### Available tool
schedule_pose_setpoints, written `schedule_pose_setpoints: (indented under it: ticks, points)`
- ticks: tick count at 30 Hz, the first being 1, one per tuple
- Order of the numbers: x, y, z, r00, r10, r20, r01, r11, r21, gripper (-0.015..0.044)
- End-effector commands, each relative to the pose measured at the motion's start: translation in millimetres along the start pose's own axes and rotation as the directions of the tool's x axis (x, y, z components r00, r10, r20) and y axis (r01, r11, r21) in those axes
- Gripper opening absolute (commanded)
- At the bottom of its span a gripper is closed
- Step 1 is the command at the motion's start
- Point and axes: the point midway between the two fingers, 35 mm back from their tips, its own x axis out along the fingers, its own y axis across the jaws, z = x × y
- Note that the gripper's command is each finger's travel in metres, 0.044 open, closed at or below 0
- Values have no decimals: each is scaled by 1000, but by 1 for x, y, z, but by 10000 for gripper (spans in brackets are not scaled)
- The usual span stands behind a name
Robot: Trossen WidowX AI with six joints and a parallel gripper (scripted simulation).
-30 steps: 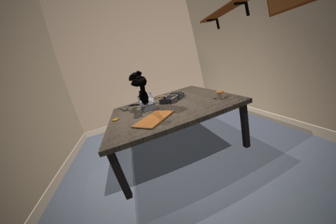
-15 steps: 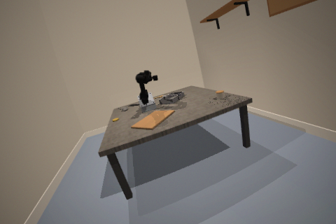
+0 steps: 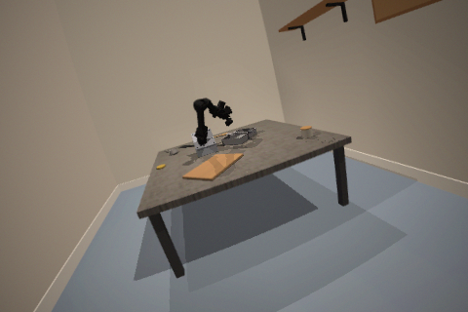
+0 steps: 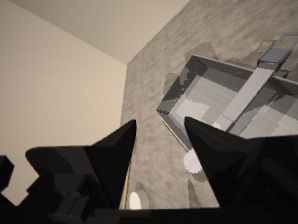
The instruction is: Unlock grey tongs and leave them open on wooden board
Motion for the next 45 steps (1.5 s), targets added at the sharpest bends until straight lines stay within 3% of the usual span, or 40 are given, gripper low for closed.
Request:
schedule_pose_setpoints:
  ticks: [1, 7, 28, 45]
  points:
    - [26, -71, 9, 974, -212, -73, 224, 889, 401, 260]
    - [35, -119, 10, 934, -329, -138, 340, 704, 623, 260]
    - [31, -118, 3, 934, -329, -138, 340, 704, 623, 260]
    - [53, -124, 2, 934, -329, -138, 340, 704, 623, 260]
